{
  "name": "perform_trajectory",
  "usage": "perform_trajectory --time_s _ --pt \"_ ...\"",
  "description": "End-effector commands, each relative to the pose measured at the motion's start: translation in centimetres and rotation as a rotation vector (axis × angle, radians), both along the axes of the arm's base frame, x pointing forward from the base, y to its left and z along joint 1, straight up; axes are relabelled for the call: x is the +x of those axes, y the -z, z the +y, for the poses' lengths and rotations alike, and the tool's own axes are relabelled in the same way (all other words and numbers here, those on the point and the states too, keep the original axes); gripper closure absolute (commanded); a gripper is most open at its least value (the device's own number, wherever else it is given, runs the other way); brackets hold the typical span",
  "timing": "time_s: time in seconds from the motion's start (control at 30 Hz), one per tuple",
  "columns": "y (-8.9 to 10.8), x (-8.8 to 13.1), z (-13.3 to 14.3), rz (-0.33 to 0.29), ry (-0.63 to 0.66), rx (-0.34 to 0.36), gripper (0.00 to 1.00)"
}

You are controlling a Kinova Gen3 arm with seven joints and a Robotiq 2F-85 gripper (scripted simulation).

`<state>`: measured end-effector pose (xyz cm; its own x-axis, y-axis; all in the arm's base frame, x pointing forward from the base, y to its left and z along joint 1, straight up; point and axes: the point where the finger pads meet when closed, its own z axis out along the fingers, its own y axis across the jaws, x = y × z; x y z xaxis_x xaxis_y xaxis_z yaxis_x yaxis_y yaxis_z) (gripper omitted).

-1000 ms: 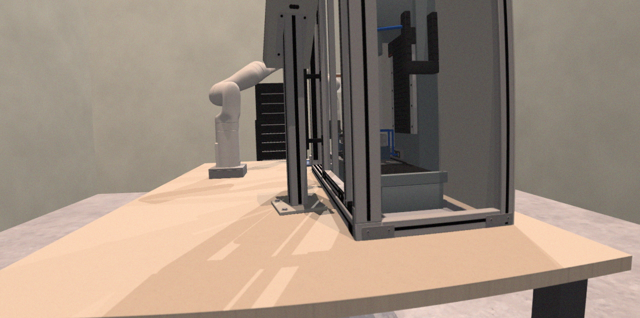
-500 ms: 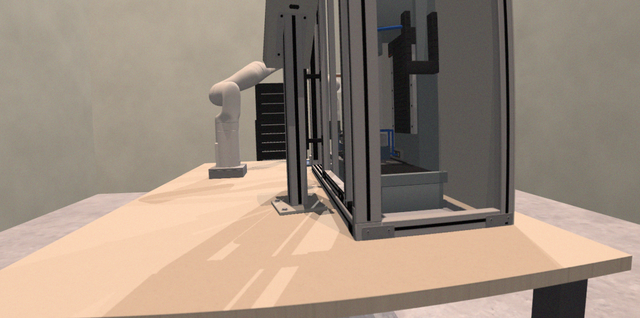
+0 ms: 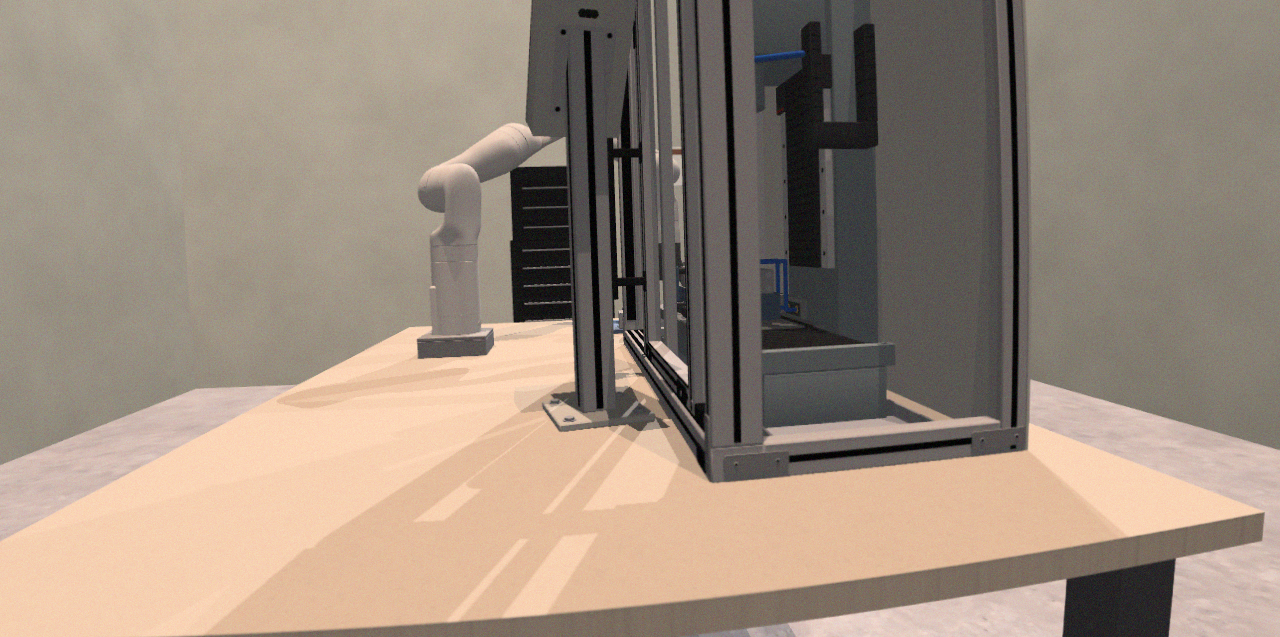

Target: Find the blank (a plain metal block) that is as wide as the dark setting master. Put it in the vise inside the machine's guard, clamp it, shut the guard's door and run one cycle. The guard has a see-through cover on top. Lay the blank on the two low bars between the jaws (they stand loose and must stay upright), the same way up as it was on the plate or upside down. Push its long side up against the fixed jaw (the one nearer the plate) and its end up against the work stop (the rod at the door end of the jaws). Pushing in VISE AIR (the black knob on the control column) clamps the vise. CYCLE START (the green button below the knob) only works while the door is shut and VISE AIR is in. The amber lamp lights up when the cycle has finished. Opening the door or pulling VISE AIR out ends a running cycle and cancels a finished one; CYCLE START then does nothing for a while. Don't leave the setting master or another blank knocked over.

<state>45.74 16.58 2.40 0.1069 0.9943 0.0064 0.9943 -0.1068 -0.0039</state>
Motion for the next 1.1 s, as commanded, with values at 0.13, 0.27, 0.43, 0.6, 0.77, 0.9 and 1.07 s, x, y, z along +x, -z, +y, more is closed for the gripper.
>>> perform_trajectory --time_s 0.13,0.27,0.43,0.6,0.77,0.9,1.07 --pt "0.12 0.07 -0.02 -0.003 -0.001 0.0 0.0" --pt "0.41 0.1 -0.09 -0.006 -0.004 -0.002 0.0" --pt "0.41 0.1 -0.09 -0.006 -0.004 -0.002 0.0" --pt "0.41 0.1 -0.09 -0.006 -0.004 -0.002 0.0" --pt "0.51 0.08 -0.03 -0.005 -0.003 -0.001 0.0" --pt "0.6 0.1 -0.06 -0.006 -0.004 -0.002 0.0" --pt "0.6 0.1 -0.06 -0.006 -0.004 -0.002 0.0"
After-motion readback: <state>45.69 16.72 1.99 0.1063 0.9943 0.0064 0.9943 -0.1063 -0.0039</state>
